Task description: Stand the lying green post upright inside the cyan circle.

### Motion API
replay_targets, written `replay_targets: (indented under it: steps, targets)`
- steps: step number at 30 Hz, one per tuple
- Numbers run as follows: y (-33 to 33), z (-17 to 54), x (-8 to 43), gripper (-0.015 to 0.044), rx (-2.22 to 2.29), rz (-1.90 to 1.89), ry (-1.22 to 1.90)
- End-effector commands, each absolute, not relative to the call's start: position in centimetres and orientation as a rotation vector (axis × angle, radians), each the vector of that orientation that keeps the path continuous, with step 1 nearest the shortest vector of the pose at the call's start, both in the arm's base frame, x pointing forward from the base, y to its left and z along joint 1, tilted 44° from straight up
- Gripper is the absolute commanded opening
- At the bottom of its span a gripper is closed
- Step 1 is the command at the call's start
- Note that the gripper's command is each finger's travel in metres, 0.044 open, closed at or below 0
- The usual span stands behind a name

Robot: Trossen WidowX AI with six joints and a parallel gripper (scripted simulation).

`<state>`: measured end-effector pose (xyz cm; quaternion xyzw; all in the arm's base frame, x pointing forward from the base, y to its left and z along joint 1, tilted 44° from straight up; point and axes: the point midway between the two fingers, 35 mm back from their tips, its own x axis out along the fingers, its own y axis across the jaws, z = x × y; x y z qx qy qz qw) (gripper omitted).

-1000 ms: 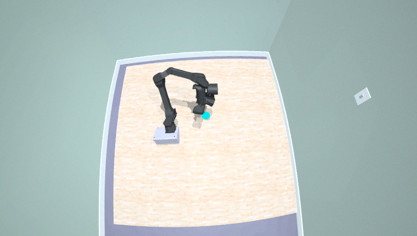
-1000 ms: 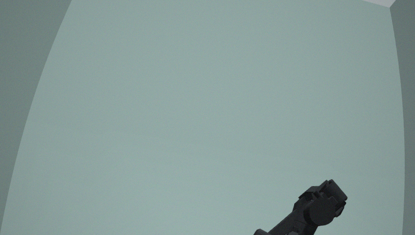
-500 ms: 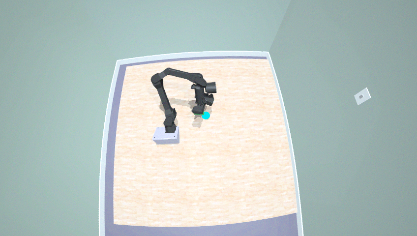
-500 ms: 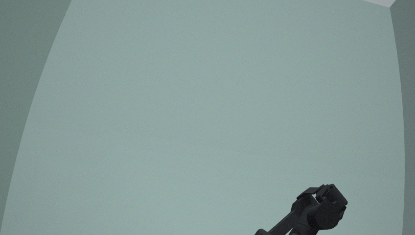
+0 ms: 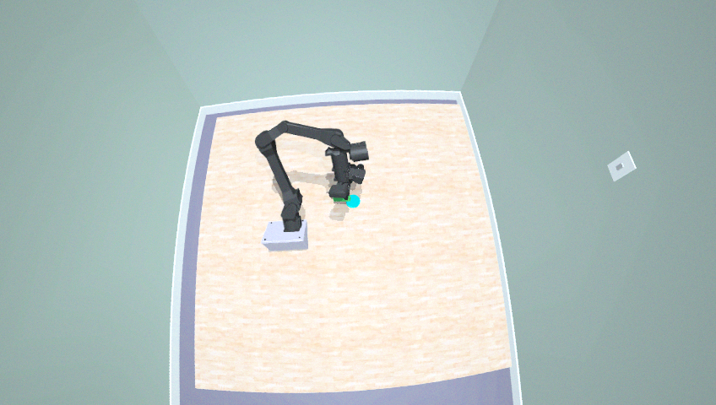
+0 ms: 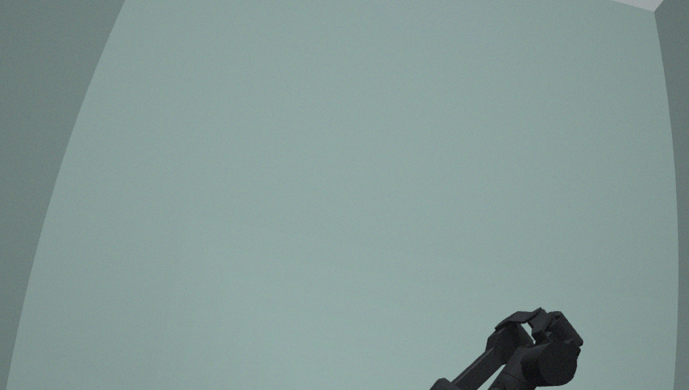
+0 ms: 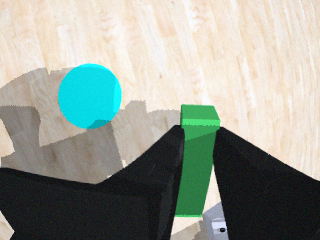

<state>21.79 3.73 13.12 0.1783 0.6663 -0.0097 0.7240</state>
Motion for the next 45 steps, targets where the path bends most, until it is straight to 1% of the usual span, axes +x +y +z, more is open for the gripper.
replay_targets:
  steps: [1,45]
  targets:
    - [3.68,12.93,21.64,0.0023,0.382,-0.041,1.452]
    - [3.68,12.68,21.73,0.0023,0.303,-0.166,1.234]
